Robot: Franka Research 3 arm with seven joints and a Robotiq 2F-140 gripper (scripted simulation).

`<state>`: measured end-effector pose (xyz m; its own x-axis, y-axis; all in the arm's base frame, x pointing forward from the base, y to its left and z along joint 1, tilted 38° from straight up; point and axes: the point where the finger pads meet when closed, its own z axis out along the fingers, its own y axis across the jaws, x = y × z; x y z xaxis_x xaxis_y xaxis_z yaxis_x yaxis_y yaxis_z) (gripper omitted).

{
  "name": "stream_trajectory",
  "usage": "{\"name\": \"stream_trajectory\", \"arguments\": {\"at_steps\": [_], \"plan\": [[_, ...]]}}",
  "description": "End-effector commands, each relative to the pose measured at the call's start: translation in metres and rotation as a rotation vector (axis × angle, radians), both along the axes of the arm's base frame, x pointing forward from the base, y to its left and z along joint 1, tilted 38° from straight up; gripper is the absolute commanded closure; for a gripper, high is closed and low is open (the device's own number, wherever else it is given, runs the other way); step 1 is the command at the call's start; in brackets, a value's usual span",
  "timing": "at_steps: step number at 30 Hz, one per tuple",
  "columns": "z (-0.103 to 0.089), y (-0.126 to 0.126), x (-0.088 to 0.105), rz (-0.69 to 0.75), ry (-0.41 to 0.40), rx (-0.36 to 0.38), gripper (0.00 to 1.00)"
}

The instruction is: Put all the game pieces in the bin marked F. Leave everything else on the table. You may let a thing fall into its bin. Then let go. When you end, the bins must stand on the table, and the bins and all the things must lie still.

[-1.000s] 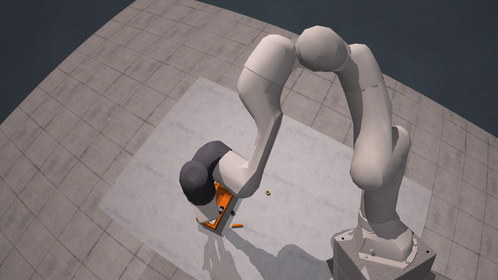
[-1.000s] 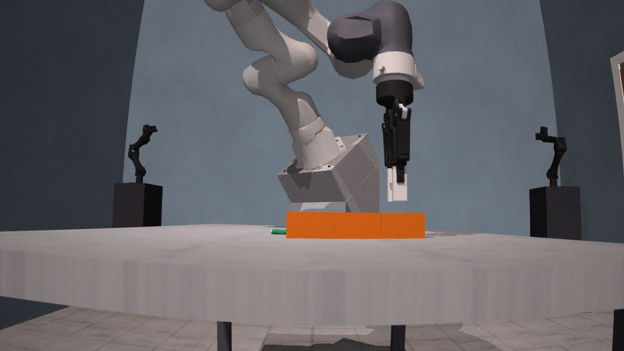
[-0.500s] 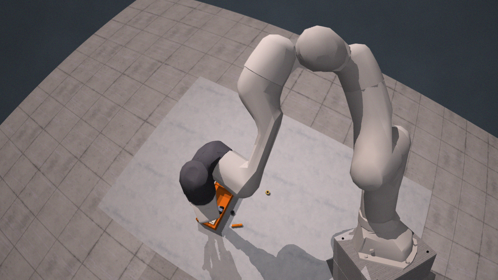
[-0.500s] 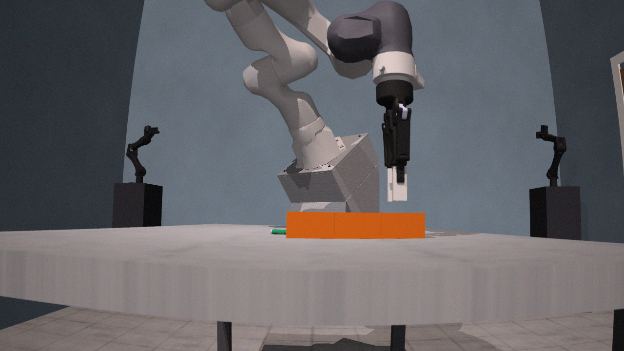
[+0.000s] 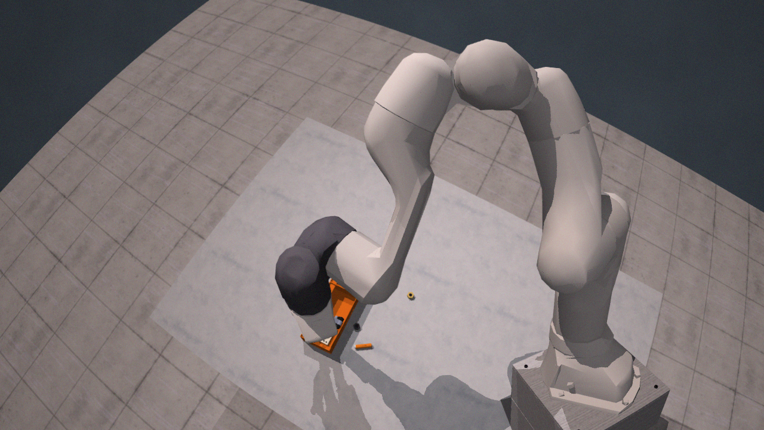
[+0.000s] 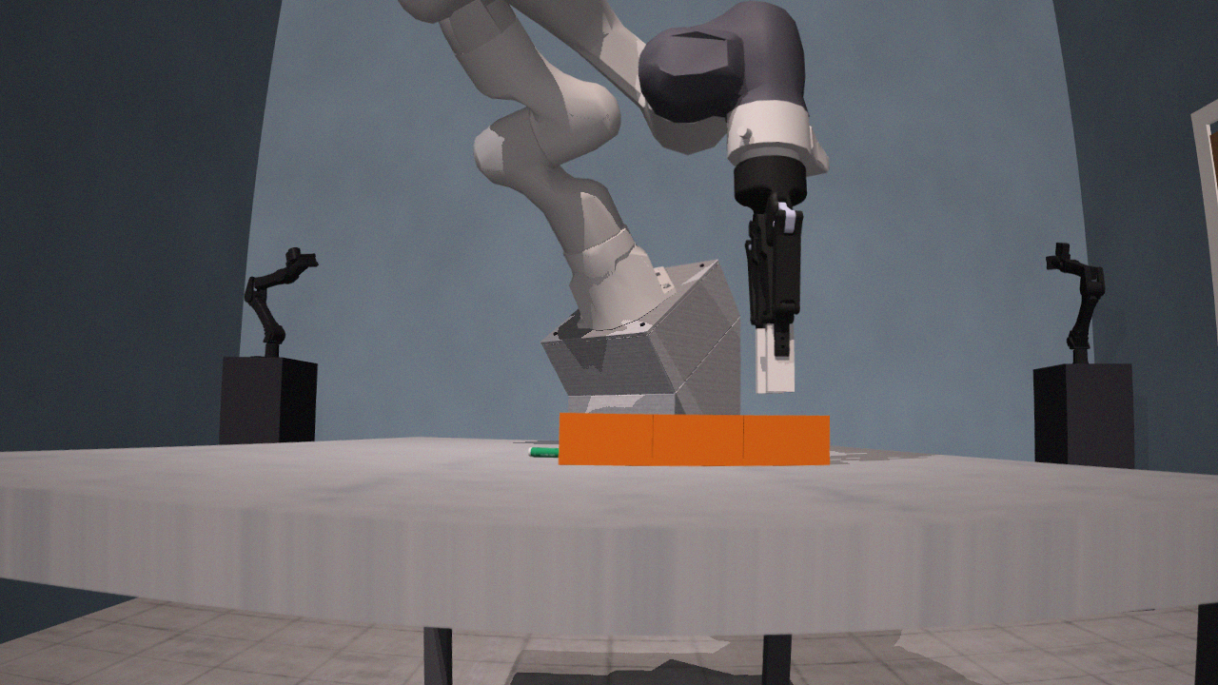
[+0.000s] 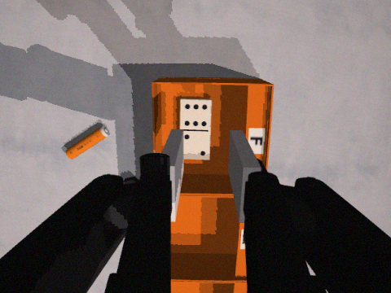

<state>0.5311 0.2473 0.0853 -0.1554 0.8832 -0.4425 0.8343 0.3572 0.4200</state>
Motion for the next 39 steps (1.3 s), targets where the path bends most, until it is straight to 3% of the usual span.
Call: {"name": "stream_trajectory", "arguments": {"at_steps": [1, 10, 11, 39], "plan": [[0.000, -0.002, -0.001, -0.001, 0.003, -0.004, 0.81], [-0.001, -0.003, -0.003, -0.001, 0.003, -0.004, 0.81], [0.003, -0.002, -0.005, -0.001, 0.003, -0.004, 0.00], [0.079, 0.027, -0.055, -0.001, 0.003, -0.004, 0.00]]}}
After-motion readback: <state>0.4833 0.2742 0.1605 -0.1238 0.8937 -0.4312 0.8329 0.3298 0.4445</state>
